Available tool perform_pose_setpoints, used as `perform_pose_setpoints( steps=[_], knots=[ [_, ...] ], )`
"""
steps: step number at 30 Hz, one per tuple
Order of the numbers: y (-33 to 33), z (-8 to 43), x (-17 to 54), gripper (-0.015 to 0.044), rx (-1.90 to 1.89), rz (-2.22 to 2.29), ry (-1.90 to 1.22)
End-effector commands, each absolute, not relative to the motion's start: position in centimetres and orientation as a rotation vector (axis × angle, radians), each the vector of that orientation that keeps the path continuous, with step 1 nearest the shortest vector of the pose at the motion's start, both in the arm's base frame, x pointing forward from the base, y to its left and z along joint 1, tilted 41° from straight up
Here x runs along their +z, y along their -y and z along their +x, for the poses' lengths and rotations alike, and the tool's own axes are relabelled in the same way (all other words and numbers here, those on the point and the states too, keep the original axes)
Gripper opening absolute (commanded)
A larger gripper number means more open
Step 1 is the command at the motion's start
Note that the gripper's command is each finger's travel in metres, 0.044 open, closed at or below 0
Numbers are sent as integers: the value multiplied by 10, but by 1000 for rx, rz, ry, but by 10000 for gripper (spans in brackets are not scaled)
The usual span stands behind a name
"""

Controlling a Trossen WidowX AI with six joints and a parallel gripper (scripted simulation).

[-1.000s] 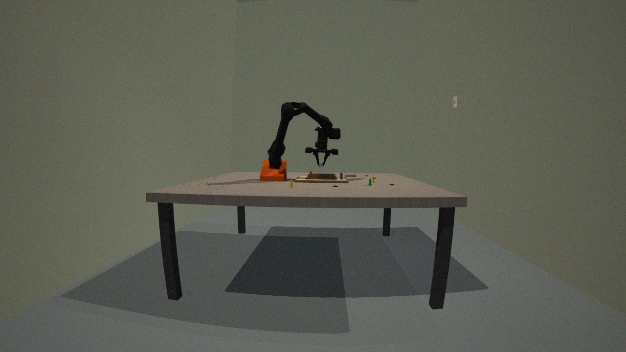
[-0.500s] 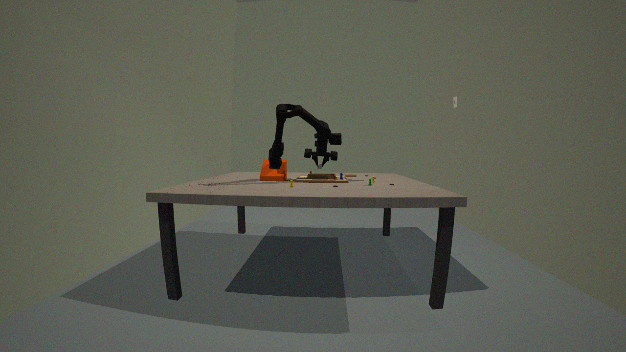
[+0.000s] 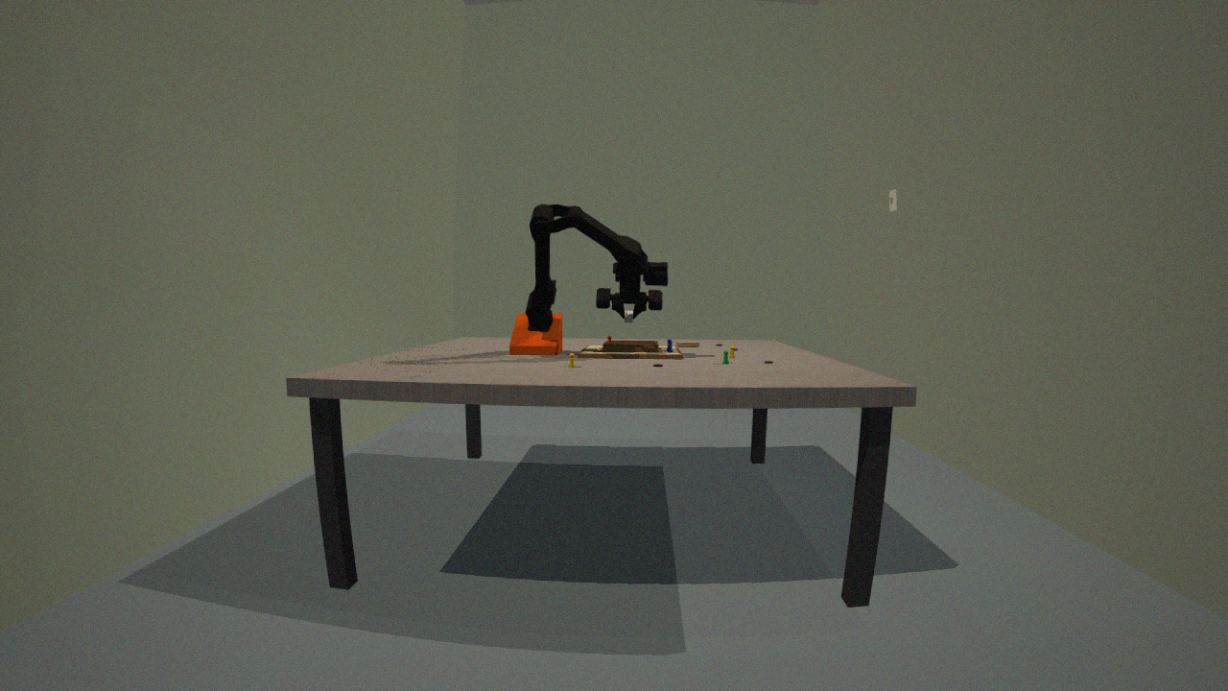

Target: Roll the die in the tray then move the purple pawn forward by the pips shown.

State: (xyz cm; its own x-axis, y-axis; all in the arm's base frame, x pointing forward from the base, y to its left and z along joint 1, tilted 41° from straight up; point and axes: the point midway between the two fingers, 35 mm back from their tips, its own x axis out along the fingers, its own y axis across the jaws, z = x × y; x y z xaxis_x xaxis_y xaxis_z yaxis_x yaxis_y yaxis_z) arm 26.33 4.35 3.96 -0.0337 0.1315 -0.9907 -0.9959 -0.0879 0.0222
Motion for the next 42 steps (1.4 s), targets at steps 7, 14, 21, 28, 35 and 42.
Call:
perform_pose_setpoints(
  steps=[7, 14, 21, 28, 35, 42],
  knots=[
    [-49, 269, 65, 0, 1340, -1165, -1056],
    [-49, 270, 66, 0, 1340, -1165, -1056],
    [-49, 270, 66, 0, 1340, -1165, -1056],
    [-47, 269, 65, 0, 1340, -1173, -1061],
    [-47, 269, 65, 0, 1340, -1173, -1061],
    [-47, 269, 65, 184, 1340, -1173, -1061]
  ],
)
